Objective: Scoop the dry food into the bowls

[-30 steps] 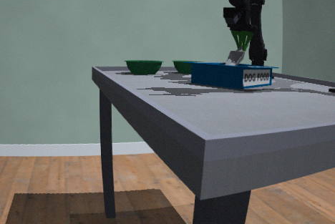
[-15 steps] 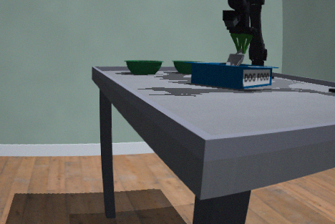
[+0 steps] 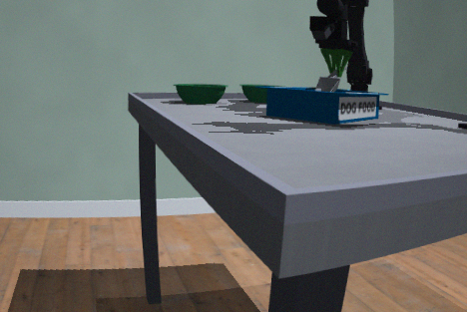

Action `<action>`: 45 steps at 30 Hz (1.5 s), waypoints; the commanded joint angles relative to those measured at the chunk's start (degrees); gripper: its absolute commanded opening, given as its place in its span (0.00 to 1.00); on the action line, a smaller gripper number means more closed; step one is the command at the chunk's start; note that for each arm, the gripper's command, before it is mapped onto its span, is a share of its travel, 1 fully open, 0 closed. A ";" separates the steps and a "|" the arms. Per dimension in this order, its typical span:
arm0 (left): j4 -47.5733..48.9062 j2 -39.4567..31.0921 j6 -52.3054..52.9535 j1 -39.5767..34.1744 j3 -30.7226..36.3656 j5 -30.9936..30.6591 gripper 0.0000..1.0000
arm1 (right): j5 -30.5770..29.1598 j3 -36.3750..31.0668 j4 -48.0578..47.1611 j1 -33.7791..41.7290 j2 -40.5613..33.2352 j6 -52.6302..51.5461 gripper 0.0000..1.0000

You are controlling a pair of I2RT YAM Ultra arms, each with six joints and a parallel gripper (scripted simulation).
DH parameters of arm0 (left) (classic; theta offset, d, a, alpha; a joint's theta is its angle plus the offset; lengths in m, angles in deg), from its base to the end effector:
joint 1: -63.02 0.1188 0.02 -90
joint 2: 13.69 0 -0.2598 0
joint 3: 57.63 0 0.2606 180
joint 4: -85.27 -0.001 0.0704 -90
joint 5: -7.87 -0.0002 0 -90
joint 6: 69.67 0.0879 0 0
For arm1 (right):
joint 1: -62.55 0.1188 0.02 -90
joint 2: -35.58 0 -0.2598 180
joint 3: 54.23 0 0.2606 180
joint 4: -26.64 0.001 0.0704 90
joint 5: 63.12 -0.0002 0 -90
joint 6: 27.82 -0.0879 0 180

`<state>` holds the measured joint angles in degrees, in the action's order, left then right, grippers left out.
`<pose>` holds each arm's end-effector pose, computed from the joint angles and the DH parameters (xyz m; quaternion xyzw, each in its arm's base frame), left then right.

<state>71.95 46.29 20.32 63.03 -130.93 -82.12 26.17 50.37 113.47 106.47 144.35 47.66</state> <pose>0.3019 0.0011 0.4036 -0.0002 0.7071 0.0001 0.7071 0.2598 0.2500 0.1876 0.2538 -0.9672 0.0097 0.0046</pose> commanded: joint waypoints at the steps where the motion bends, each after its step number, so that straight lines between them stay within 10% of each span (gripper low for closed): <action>1: 1.13 -0.79 0.01 -0.01 -1.22 -0.01 1.00 | -0.47 2.50 -1.72 -0.72 0.59 0.53 0.00; 45: 1.13 -0.79 0.01 -0.01 -1.22 -0.01 1.00 | -0.12 8.86 6.12 0.10 0.37 0.05 0.00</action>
<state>71.95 46.29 20.32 63.03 -130.93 -82.12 26.15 56.36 116.77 106.02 147.43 48.22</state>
